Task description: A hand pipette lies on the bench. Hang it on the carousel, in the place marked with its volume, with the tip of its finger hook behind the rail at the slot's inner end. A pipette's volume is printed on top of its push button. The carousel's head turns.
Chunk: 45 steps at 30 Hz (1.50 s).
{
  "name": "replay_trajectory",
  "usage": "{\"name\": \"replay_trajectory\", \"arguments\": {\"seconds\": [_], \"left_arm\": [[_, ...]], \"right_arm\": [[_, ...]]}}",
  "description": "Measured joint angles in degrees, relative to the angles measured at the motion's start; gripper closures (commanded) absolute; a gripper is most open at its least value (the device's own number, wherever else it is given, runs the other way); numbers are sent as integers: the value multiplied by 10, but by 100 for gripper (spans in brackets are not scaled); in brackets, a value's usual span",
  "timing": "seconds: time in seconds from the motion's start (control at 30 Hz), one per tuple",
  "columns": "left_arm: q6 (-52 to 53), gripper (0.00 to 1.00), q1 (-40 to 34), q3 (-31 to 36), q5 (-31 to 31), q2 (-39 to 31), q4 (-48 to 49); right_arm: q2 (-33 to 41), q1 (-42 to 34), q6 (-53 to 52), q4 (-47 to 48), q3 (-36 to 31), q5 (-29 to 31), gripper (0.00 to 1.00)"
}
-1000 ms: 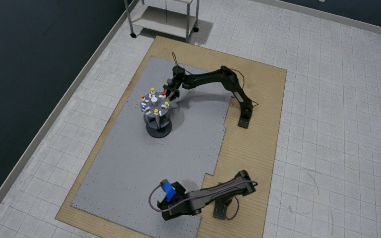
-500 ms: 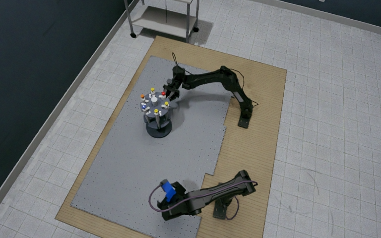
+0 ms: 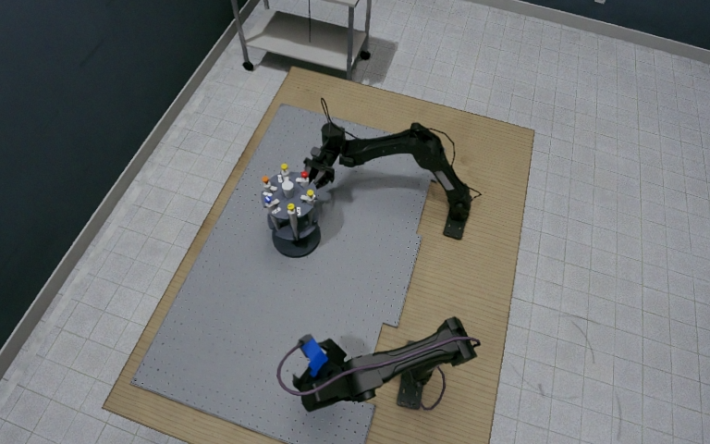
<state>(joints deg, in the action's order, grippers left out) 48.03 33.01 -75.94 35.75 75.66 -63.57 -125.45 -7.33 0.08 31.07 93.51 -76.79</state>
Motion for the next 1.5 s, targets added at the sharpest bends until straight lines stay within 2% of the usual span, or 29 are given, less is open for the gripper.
{"name": "replay_trajectory", "arguments": {"seconds": [0.47, 0.5, 1.5], "left_arm": [[0, 0, 0, 0, 0, 0, 0], [0, 0, 0, 0, 0, 0, 0], [0, 0, 0, 0, 0, 0, 0]], "right_arm": [[0, 0, 0, 0, 0, 0, 88], [0, 0, 0, 0, 0, 0, 50], [0, 0, 0, 5, 0, -3, 50]]}}
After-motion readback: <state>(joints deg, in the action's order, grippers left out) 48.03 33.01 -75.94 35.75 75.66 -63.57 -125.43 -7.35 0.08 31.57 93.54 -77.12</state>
